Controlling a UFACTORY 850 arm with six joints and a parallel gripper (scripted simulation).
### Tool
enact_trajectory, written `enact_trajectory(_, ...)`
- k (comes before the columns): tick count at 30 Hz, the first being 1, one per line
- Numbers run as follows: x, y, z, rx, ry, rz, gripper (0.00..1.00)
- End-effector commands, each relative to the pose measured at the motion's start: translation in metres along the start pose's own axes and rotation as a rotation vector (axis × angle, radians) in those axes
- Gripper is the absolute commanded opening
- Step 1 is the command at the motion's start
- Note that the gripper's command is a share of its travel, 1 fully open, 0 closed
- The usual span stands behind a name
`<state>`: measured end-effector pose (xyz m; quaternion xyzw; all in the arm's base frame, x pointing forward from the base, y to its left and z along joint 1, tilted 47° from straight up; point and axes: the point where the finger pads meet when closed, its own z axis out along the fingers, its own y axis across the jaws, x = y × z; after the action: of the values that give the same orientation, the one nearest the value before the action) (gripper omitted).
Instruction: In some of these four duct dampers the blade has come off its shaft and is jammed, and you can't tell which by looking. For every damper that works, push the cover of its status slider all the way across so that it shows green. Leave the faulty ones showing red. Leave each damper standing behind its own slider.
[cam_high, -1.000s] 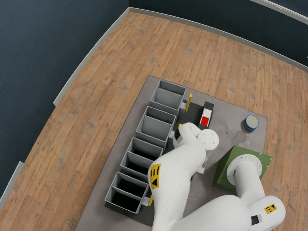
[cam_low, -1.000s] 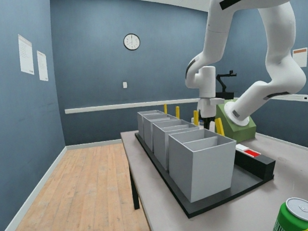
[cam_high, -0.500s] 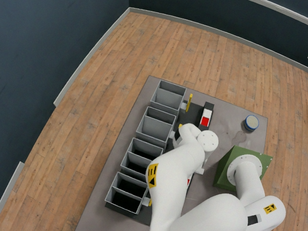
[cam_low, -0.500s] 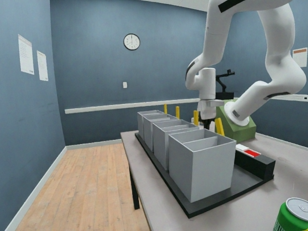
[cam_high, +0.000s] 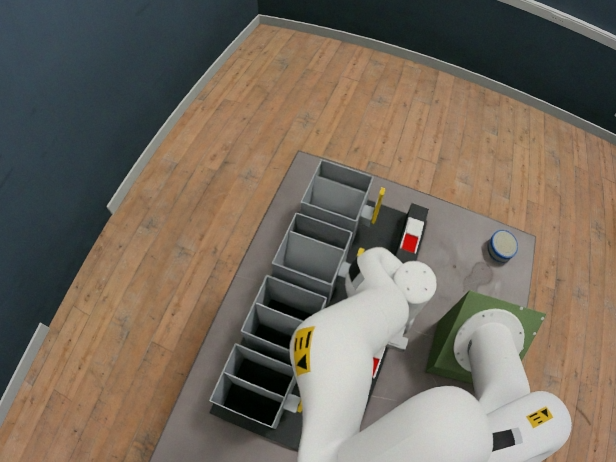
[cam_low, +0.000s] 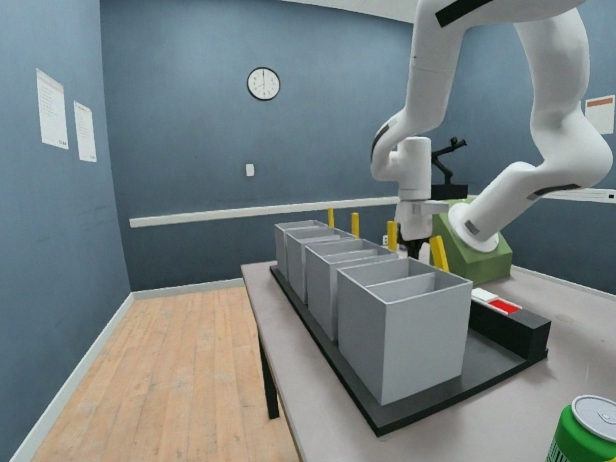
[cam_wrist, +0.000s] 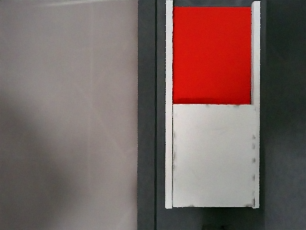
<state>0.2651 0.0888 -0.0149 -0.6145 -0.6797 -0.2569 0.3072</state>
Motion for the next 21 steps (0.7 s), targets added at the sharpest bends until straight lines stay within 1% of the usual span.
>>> enact_trajectory(1, -0.0002, 0.0006, -0.0002, -0.001, -0.001, 0.000, 0.00)
enact_trajectory(15, -0.0002, 0.0006, 0.0002, -0.001, -0.001, 0.000, 0.00)
enact_trajectory(21, -0.0002, 0.0006, 0.0027, -0.001, -0.001, 0.000, 0.00)
